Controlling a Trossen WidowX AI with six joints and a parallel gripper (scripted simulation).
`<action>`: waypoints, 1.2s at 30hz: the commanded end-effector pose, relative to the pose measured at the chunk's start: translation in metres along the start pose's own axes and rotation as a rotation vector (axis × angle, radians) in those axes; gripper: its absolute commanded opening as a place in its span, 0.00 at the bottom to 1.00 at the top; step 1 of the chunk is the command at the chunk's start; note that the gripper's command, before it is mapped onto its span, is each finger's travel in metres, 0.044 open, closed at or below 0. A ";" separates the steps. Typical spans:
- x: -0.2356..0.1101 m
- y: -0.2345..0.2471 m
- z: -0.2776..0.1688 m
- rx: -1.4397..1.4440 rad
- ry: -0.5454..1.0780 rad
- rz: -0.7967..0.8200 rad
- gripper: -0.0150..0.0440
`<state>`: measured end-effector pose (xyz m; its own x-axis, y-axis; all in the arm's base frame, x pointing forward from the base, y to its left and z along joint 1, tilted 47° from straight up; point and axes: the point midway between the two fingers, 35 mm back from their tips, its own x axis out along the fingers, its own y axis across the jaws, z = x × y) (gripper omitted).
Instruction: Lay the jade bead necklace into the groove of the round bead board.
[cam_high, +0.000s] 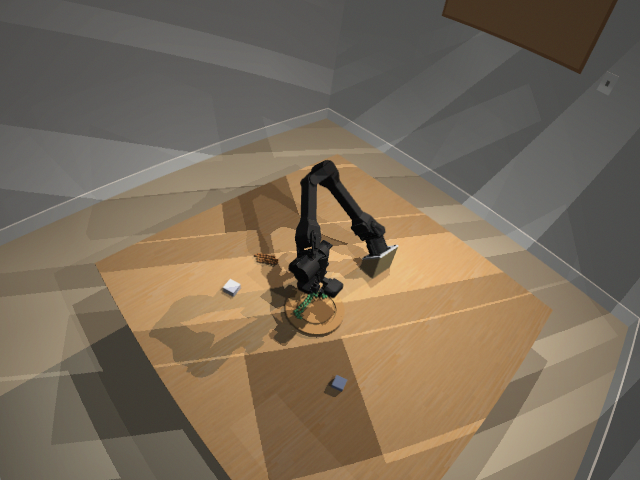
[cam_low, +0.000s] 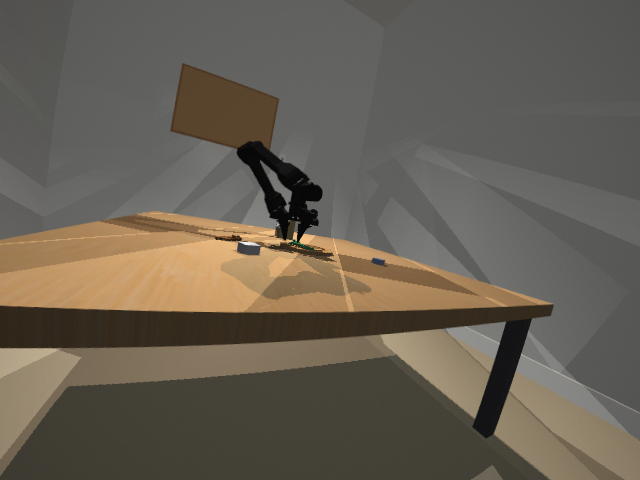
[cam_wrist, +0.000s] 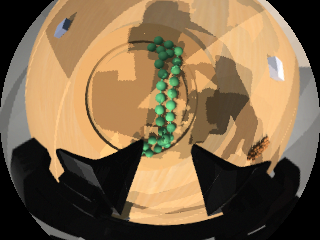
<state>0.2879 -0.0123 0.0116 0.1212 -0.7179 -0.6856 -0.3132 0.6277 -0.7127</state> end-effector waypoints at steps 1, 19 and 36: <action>-0.004 0.000 -0.002 -0.003 0.005 -0.002 0.92; -0.008 0.000 -0.001 -0.008 0.010 -0.005 1.00; -0.008 0.000 -0.001 -0.008 0.010 -0.005 1.00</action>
<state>0.2850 -0.0070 0.0165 0.1132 -0.7241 -0.6803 -0.3258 0.6198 -0.7139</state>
